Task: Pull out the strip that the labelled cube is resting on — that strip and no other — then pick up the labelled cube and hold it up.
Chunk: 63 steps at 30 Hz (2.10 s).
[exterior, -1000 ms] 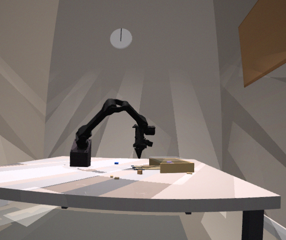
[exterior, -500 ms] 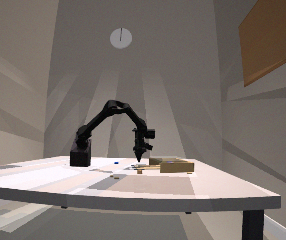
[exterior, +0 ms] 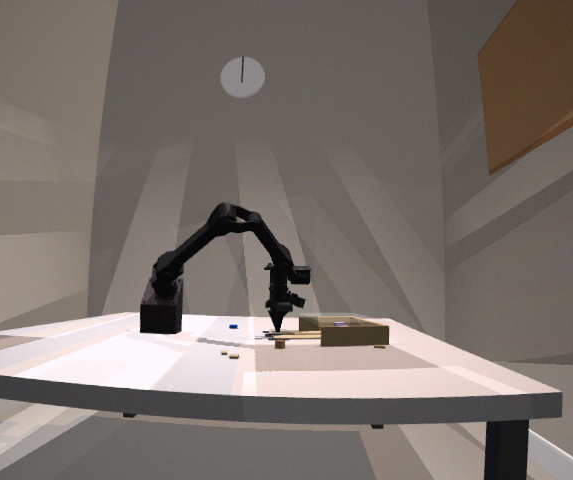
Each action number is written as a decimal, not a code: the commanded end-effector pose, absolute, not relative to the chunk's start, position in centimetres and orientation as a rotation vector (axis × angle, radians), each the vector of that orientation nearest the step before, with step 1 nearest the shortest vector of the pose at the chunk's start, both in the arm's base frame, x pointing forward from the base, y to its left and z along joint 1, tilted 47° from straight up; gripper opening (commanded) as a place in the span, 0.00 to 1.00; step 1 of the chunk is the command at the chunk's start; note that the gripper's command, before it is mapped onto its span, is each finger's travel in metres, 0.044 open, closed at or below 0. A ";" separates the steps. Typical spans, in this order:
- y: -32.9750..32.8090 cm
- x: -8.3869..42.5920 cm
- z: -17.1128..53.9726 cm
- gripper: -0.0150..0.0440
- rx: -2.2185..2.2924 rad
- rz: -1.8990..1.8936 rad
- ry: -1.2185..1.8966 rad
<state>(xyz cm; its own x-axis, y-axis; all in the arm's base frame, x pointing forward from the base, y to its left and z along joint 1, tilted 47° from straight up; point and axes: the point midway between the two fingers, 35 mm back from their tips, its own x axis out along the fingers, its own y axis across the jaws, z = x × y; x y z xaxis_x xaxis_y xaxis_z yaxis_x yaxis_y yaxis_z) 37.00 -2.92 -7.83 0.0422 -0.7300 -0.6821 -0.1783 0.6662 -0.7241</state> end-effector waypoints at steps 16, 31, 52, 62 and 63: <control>-3.0 37.0 -7.9 0.25 -0.798 -0.495 1.502; -3.1 37.0 -8.0 0.25 -0.798 -0.495 1.502; -3.3 36.6 -8.2 0.25 -0.798 -0.495 1.502; -3.5 35.1 -8.1 0.25 -0.798 -0.495 1.503; -3.5 34.9 -8.1 0.25 -0.798 -0.495 1.503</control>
<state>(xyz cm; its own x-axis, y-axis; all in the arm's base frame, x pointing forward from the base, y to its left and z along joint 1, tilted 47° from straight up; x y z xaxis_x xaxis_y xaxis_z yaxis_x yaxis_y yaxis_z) 35.86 -3.22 -7.93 0.0547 -0.7293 -0.6819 -0.1791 0.6647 -0.7253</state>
